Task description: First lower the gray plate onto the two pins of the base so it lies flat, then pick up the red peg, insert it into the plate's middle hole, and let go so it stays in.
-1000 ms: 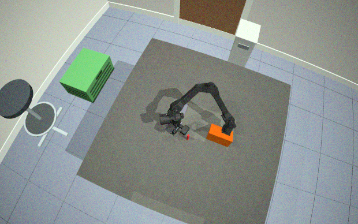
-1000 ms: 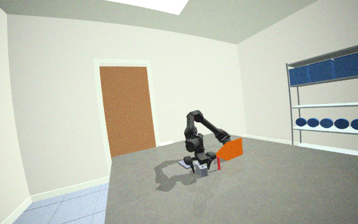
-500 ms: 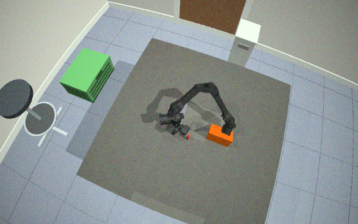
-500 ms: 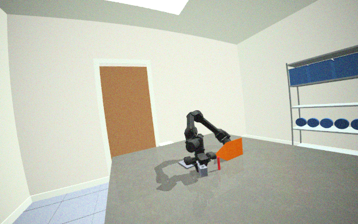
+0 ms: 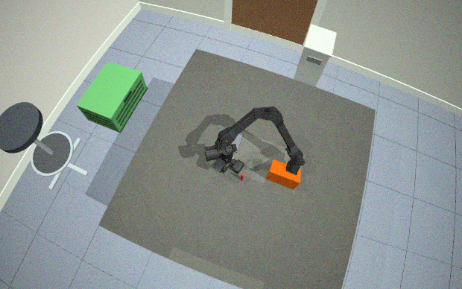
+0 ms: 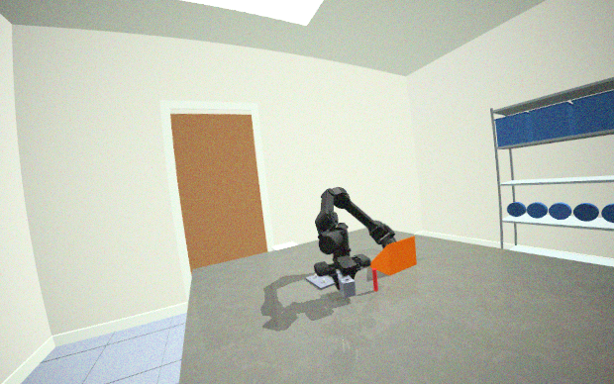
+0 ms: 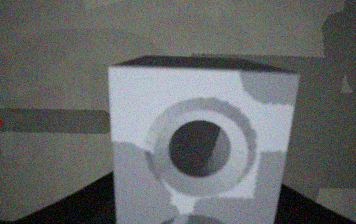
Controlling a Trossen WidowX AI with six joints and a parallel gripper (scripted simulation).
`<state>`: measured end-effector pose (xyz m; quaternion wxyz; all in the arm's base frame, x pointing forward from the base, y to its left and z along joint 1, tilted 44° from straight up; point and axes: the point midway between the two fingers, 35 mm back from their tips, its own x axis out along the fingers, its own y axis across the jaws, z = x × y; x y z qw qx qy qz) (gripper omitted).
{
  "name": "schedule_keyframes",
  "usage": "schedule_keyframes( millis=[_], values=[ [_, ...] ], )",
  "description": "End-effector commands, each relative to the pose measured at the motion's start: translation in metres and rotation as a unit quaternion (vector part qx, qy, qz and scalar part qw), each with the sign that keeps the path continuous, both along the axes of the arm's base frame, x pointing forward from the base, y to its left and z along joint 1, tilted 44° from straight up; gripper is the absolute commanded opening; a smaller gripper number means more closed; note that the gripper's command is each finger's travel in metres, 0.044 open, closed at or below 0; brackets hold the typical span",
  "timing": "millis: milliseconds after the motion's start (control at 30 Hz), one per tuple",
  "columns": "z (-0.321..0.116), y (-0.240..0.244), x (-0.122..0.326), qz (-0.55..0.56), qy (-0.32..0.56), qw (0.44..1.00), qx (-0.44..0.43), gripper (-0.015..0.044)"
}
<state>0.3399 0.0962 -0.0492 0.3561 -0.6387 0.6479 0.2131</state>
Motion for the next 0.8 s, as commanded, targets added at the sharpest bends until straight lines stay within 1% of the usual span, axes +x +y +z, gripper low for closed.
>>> schedule_keyframes(
  millis=[0, 767],
  values=[
    [0.007, 0.008, 0.000, -0.002, 0.000, 1.000, 0.002, 0.0000],
    [0.058, 0.059, -0.009, -0.003, 0.001, 1.000, 0.004, 0.0000]
  ],
)
